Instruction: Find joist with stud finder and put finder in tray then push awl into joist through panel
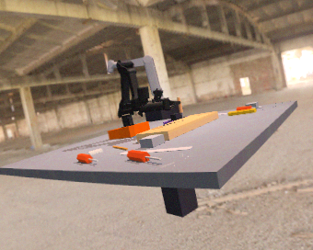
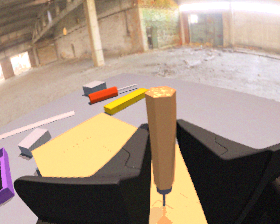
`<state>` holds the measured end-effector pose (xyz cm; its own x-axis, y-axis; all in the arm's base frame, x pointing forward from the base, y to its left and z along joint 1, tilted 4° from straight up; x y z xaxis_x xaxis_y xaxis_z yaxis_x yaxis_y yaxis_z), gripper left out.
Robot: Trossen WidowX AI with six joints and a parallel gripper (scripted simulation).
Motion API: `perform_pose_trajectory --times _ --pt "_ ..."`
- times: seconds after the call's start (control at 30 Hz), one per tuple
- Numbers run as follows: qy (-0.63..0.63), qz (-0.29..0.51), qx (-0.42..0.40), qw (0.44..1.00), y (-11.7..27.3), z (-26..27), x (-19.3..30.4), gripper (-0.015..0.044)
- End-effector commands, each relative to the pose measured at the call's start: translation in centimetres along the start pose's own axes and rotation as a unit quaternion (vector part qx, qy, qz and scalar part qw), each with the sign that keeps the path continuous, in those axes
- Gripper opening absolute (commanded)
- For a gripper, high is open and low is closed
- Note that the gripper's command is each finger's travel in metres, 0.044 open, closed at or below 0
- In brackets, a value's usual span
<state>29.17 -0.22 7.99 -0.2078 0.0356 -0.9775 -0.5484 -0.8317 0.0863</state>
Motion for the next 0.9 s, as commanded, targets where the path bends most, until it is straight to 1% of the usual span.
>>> perform_pose_trajectory --times 0.0,0.2,0.87 --pt "-0.002 0.000 -0.002 1.000 -0.02 0.01 0.50 0.0000" --pt "-0.002 0.000 -0.002 1.000 -0.05 -0.02 1.35 0.0000" --pt "0.003 -0.002 -0.002 1.000 -0.07 -0.09 1.23 0.0000"
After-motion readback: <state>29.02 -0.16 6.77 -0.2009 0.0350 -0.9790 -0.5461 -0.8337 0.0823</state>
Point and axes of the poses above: the point midway between the two fingers, 35 mm back from their tips, its own y axis back along the fingers, its own z axis across the jaws, x = y × z, the point moved 9 cm from there along y, back along the fingers, and after that the axes turned 9 degrees about -y, right-handed, at the moved point
